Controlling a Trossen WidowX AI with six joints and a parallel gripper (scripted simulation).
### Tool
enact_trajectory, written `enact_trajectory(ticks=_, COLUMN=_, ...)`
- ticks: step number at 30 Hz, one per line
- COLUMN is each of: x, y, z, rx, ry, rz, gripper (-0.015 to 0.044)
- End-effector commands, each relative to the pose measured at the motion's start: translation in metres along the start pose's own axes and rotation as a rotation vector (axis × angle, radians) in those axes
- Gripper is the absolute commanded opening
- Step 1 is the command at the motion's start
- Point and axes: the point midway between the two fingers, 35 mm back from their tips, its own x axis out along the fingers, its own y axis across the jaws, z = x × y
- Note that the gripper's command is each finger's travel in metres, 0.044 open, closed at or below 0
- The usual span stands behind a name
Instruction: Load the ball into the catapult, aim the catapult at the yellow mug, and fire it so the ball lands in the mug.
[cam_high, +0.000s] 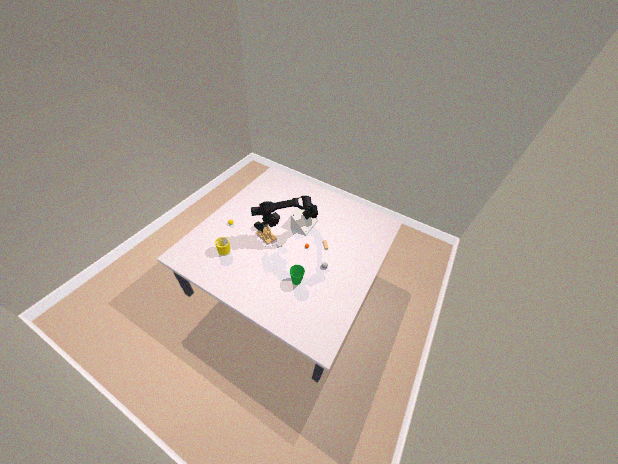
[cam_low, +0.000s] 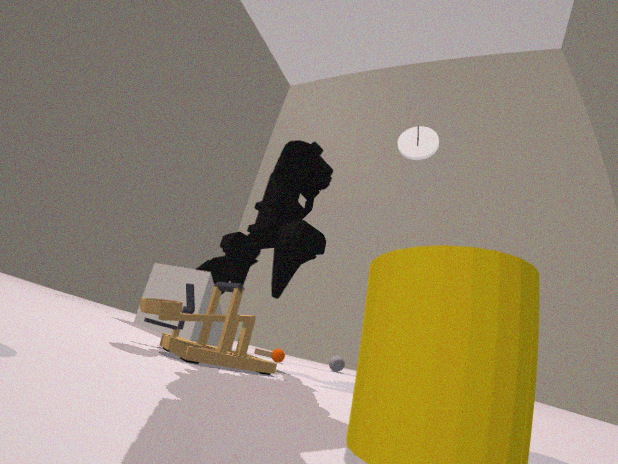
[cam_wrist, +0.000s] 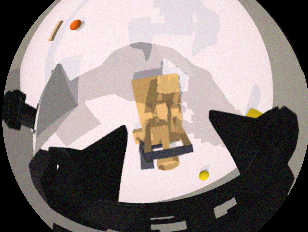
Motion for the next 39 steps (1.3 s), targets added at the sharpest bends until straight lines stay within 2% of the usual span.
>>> enact_trajectory(ticks=1, x=0.019, y=0.003, z=0.002, rx=0.005, ry=-0.007, rz=0.013, gripper=0.044)
enact_trajectory(ticks=37, x=0.072, y=0.004, z=0.003, rx=0.005, ry=-0.01, rz=0.013, gripper=0.044)
enact_trajectory(ticks=39, x=0.069, y=0.003, z=0.003, rx=-0.001, ry=-0.006, rz=0.015, gripper=0.0387)
